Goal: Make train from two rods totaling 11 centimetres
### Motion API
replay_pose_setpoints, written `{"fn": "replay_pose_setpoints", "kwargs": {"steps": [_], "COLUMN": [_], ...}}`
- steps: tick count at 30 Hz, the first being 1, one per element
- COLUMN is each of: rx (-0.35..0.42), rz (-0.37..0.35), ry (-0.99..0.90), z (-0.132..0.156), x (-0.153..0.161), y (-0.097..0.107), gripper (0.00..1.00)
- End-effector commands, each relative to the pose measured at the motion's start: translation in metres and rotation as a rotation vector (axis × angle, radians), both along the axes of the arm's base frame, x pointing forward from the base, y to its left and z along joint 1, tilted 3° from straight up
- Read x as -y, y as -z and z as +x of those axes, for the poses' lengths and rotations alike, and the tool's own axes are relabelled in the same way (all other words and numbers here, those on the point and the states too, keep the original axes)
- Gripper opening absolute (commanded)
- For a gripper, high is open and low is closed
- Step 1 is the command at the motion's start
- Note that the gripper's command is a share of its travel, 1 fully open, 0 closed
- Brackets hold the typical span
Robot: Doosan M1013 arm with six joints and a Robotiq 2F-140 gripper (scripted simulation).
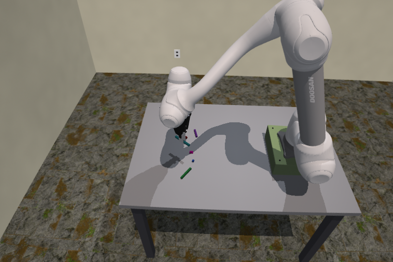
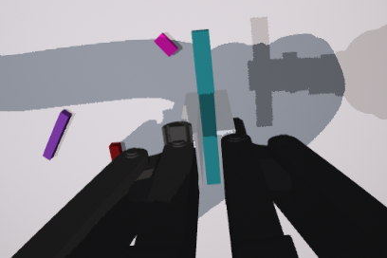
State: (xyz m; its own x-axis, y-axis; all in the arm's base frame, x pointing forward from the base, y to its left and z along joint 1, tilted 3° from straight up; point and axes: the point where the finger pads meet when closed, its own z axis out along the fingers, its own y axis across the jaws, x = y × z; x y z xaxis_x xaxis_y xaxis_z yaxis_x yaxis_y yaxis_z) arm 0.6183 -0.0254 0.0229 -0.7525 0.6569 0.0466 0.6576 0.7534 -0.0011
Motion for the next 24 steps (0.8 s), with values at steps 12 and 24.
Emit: {"fn": "replay_pose_setpoints", "kwargs": {"steps": [12, 24], "rx": [0.008, 0.008], "rz": [0.018, 0.018], "ry": [-0.321, -0.321], "z": [-0.006, -0.006], "x": [-0.036, -0.036], "y": [-0.002, 0.003], "gripper": [0.03, 0.03]}}
